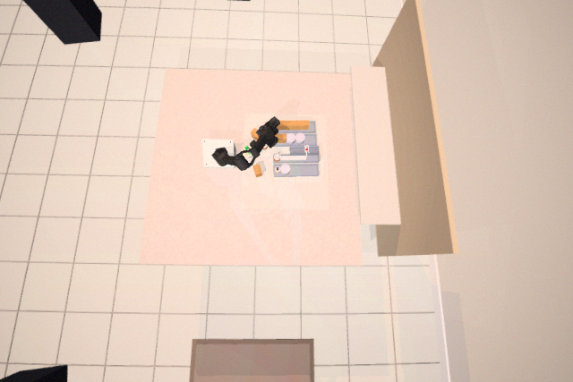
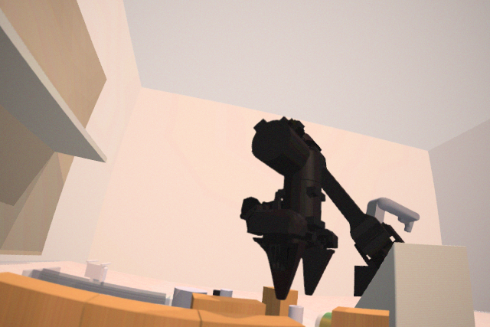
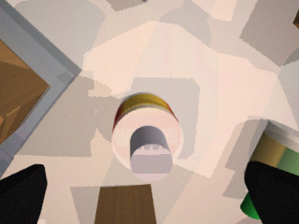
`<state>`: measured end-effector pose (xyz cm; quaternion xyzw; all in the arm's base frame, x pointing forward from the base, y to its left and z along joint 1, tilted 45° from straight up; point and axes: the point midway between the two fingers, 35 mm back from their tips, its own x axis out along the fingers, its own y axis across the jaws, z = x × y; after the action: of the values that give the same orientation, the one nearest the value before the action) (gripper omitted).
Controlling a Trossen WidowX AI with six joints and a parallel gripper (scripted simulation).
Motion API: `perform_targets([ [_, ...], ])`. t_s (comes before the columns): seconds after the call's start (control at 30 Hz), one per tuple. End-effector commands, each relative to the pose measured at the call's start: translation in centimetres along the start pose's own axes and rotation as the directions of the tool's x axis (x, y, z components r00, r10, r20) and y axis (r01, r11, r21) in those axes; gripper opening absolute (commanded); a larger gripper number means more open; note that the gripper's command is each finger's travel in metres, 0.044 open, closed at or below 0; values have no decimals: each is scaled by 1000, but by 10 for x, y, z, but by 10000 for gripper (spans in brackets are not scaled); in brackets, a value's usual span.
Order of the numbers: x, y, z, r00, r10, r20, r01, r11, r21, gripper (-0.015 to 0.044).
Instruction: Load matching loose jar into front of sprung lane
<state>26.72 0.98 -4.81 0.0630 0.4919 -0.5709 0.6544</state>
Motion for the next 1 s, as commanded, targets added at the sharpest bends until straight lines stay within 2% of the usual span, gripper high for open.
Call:
perform_targets([
  [0.0, 10, -2, -1, 1000, -5, 5, 5, 1000, -8, 440],
  [0.9, 51, -3, 0, 1000, -6, 7, 6, 1000, -7, 440],
  [0.97, 51, -3, 0, 1000, -6, 7, 6, 1000, -7, 387],
])
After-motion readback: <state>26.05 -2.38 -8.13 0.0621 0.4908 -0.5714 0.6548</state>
